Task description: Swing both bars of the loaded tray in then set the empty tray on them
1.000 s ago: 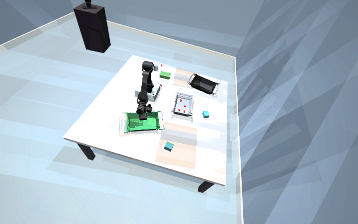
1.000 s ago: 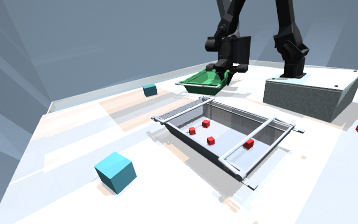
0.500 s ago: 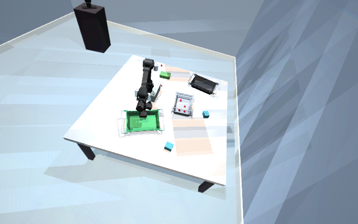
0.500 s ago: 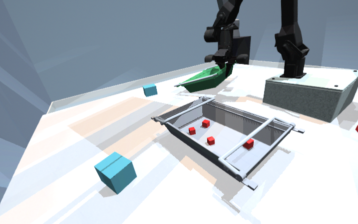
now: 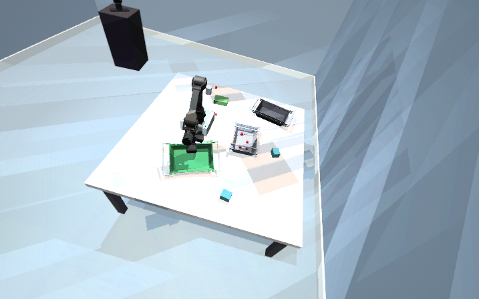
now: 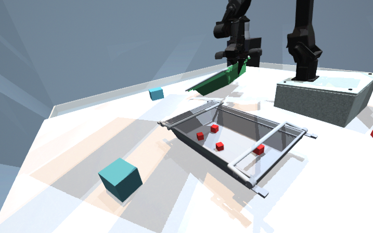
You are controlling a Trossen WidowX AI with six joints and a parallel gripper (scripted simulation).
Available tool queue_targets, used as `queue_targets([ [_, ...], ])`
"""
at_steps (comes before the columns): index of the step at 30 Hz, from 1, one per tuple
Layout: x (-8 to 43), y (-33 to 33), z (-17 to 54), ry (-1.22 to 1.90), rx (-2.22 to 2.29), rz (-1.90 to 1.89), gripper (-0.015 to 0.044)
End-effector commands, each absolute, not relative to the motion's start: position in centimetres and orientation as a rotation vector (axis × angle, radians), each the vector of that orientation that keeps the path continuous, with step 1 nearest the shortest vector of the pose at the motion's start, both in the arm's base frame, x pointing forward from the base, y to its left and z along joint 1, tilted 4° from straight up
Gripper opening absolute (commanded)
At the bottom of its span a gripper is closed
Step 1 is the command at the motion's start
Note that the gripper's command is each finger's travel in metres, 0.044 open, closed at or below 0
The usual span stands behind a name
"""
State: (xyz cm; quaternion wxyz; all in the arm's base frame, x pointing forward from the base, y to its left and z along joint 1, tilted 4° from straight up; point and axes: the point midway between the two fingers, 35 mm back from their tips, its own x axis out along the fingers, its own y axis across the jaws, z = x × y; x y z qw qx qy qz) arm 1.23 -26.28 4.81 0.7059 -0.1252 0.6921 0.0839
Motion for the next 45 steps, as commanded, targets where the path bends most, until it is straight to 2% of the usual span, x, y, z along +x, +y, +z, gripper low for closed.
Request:
queue_targets([
  [1,1.2,-26.8,5.6,1.54,-0.307,0.165,0.0],
  [31,1.3,-32.1,15.6,1.541,-0.31,0.161,0.0],
  [45,1.3,-32.1,15.8,1.541,-0.31,0.161,0.0],
])
